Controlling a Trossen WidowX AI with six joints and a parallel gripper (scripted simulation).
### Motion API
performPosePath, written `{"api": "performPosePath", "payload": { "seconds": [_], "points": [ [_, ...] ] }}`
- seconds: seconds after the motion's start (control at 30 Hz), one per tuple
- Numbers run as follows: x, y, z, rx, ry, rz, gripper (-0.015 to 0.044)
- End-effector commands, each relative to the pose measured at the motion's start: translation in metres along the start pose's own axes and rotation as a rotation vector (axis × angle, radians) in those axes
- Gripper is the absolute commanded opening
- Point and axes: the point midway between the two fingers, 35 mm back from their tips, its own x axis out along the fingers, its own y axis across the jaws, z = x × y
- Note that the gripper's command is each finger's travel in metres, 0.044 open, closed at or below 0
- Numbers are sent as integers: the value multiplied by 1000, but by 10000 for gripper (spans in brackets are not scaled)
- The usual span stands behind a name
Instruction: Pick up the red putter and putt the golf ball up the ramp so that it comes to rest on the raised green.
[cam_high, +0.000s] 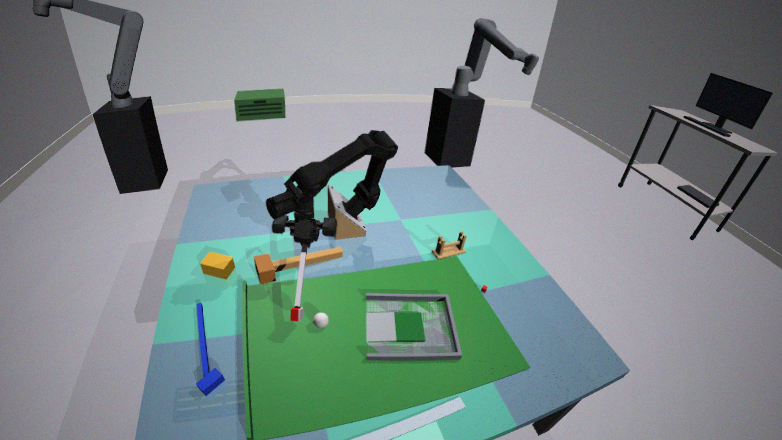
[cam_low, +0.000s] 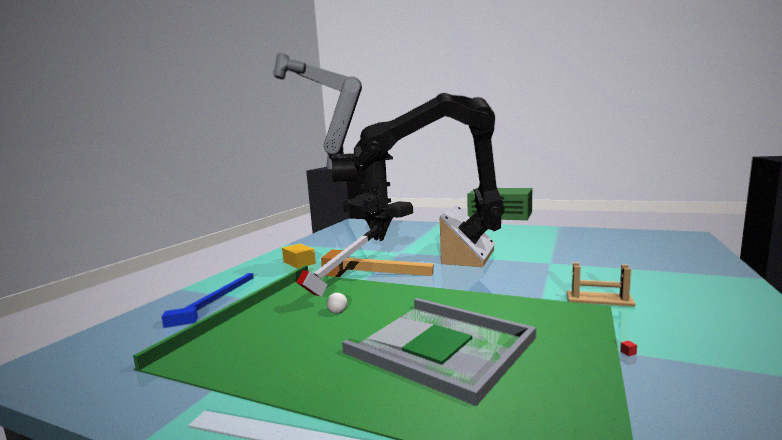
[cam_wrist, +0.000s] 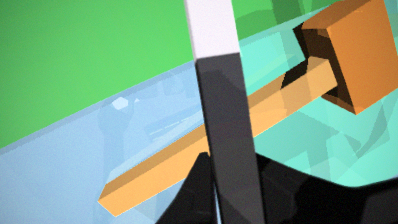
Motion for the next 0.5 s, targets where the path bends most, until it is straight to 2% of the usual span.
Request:
{"api": "performPosePath", "payload": {
  "seconds": [0.0, 0.47],
  "points": [
    [8, 0, 1, 4, -6, 5, 0],
    [20, 1, 0, 0, 1, 1, 0]
  ]
}}
